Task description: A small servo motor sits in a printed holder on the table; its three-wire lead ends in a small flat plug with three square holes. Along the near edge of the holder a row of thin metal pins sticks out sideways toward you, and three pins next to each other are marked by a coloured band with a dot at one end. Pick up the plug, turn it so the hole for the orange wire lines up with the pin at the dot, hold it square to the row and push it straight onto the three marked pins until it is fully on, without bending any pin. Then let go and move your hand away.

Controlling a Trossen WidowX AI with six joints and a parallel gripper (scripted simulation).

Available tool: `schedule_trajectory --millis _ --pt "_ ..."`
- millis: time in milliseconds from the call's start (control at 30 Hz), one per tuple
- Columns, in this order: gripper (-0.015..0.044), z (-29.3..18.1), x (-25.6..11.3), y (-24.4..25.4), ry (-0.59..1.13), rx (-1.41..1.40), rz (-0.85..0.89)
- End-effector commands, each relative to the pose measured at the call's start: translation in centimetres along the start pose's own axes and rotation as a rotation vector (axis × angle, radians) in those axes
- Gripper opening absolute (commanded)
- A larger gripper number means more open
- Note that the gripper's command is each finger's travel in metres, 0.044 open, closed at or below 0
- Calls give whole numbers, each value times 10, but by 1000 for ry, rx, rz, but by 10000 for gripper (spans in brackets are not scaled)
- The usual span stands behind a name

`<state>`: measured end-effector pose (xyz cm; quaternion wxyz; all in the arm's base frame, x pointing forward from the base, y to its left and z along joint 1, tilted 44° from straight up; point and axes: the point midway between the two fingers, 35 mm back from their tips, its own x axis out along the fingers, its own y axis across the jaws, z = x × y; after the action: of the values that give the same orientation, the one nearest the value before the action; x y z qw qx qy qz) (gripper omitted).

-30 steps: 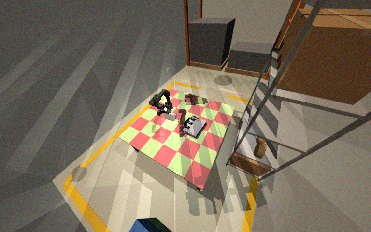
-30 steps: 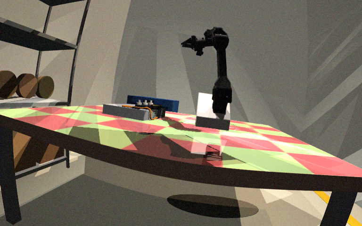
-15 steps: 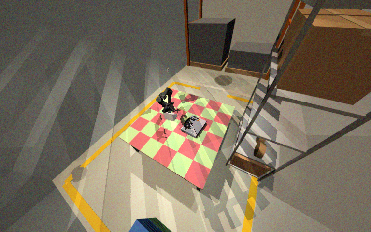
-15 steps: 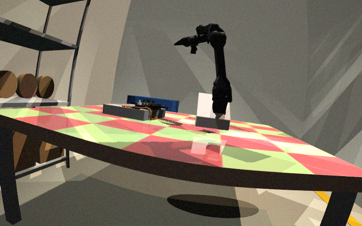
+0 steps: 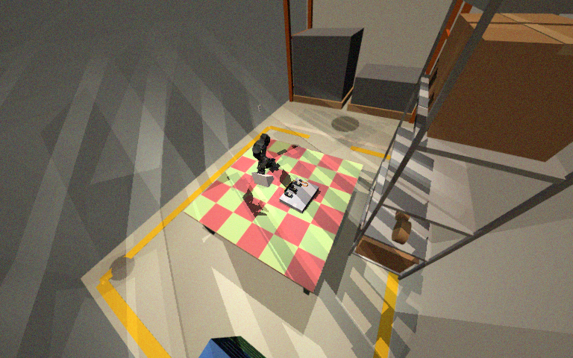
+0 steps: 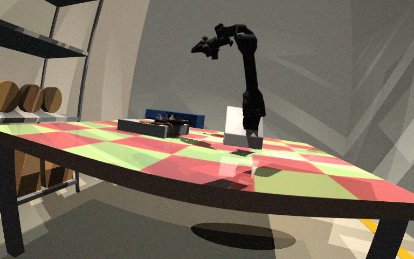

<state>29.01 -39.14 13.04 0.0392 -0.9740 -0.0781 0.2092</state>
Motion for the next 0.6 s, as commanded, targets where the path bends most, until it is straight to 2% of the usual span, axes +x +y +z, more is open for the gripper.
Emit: schedule_trajectory --millis 0,567 --pt "115 -11 7 -11 -22 -113 3" --pt "115 -45 39 -53 -95 -530 -6"
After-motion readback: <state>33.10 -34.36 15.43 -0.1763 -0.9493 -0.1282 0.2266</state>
